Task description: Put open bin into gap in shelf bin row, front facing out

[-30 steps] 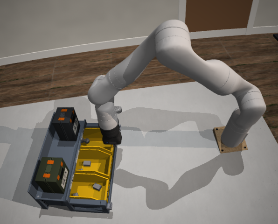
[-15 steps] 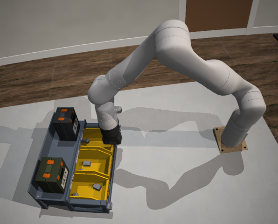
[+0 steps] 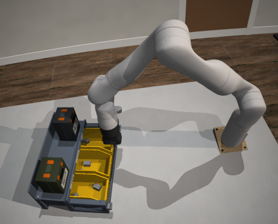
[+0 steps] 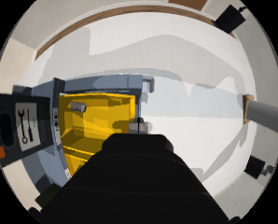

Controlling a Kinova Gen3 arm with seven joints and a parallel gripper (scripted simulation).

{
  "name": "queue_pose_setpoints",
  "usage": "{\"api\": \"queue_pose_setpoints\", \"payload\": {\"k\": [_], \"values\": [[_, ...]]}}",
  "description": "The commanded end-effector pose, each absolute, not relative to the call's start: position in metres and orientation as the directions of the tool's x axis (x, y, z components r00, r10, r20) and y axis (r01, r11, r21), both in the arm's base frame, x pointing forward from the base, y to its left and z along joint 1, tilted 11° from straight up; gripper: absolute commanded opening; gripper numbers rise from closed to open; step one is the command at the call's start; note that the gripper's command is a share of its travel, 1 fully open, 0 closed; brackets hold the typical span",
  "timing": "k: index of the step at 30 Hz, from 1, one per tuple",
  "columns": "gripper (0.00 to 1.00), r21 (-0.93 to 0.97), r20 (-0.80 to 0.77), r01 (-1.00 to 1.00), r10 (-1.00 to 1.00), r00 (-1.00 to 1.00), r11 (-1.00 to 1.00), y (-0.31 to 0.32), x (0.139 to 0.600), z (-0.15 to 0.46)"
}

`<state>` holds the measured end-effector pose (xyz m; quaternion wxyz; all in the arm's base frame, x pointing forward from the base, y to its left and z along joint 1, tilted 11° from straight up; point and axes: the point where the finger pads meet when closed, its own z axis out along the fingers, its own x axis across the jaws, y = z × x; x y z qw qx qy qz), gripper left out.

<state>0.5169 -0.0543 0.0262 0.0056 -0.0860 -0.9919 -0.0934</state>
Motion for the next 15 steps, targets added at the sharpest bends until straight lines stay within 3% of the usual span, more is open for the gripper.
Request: {"api": "queue_pose_setpoints", "payload": {"k": [1,15], "values": [[0.00,0.184,0.024,0.172,0.170,-0.985,0.968,-0.055,0.518,0.028],[0.00,0.184,0.024,0.172,0.170,-0.985,0.968,-0.055,0.507,0.039]]}}
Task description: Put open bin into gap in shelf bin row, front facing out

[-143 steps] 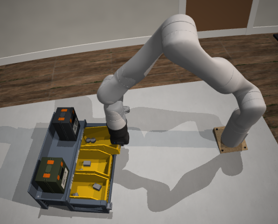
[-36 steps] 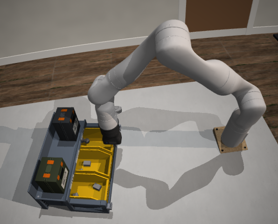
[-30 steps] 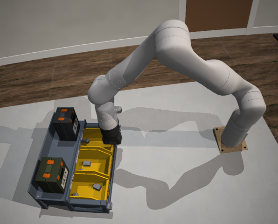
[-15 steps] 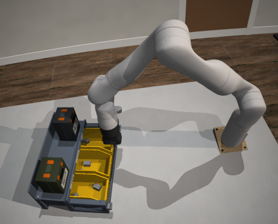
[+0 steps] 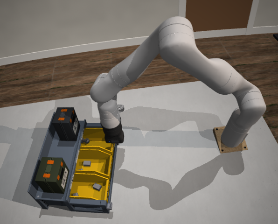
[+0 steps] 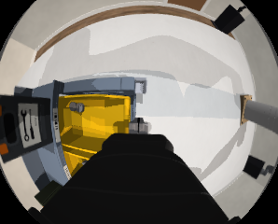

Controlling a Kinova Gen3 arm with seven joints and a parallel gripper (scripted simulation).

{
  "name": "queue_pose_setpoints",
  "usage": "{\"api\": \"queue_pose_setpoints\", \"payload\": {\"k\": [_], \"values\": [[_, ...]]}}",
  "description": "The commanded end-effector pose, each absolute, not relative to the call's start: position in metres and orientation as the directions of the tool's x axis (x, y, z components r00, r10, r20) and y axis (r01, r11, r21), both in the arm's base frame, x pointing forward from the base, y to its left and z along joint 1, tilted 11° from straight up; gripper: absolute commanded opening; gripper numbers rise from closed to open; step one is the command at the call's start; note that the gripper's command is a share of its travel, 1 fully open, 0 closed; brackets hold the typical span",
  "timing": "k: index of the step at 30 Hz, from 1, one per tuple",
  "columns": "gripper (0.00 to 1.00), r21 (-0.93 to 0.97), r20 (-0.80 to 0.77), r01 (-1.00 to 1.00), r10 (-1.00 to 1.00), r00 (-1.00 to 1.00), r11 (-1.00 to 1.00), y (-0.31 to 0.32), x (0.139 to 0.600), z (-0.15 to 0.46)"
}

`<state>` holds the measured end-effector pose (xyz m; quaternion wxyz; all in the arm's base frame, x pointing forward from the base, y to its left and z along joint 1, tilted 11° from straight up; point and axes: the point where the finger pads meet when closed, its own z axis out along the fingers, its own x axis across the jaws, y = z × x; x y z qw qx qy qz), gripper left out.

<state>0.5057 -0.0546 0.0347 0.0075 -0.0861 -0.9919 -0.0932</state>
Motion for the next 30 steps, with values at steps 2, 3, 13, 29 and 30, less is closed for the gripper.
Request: {"api": "queue_pose_setpoints", "payload": {"k": [2,3,13,29,30], "values": [[0.00,0.184,0.024,0.172,0.170,-0.985,0.968,-0.055,0.504,0.041],[0.00,0.184,0.024,0.172,0.170,-0.985,0.968,-0.055,0.503,0.042],[0.00,0.184,0.024,0.172,0.170,-0.985,0.968,-0.055,0.498,0.048],[0.00,0.184,0.024,0.172,0.170,-0.985,0.968,-0.059,0.498,0.069],[0.00,0.184,0.024,0.172,0.170,-0.985,0.968,-0.060,0.498,0.072]]}}
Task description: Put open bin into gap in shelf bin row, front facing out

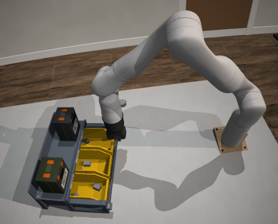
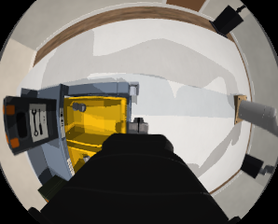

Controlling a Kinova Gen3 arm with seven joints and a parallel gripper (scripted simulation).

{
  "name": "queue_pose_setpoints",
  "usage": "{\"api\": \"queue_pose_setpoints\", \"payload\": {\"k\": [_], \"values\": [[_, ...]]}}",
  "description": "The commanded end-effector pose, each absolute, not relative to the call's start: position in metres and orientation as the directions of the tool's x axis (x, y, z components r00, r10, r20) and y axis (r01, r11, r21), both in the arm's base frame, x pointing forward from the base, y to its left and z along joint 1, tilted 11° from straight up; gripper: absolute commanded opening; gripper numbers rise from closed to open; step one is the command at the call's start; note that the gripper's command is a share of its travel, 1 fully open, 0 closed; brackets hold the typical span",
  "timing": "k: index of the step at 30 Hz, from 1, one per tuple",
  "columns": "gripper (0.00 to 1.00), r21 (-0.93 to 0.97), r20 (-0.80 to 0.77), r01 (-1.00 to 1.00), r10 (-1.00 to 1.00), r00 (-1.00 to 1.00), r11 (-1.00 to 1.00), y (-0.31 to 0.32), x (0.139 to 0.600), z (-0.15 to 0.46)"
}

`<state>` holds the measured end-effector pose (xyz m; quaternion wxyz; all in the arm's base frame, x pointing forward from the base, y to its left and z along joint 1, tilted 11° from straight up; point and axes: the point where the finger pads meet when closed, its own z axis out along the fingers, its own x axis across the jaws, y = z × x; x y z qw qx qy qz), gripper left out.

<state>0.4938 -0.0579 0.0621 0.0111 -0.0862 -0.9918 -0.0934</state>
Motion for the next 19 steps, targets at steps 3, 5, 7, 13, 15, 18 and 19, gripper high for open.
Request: {"api": "queue_pose_setpoints", "payload": {"k": [3,5,7,13,15,18,19], "values": [[0.00,0.184,0.024,0.172,0.170,-0.985,0.968,-0.061,0.498,0.079],[0.00,0.184,0.024,0.172,0.170,-0.985,0.968,-0.062,0.498,0.083],[0.00,0.184,0.024,0.172,0.170,-0.985,0.968,-0.063,0.498,0.090],[0.00,0.184,0.024,0.172,0.170,-0.985,0.968,-0.066,0.498,0.103],[0.00,0.184,0.024,0.172,0.170,-0.985,0.968,-0.066,0.498,0.106],[0.00,0.184,0.024,0.172,0.170,-0.985,0.968,-0.066,0.498,0.106],[0.00,0.184,0.024,0.172,0.170,-0.985,0.968,-0.066,0.498,0.106]]}}
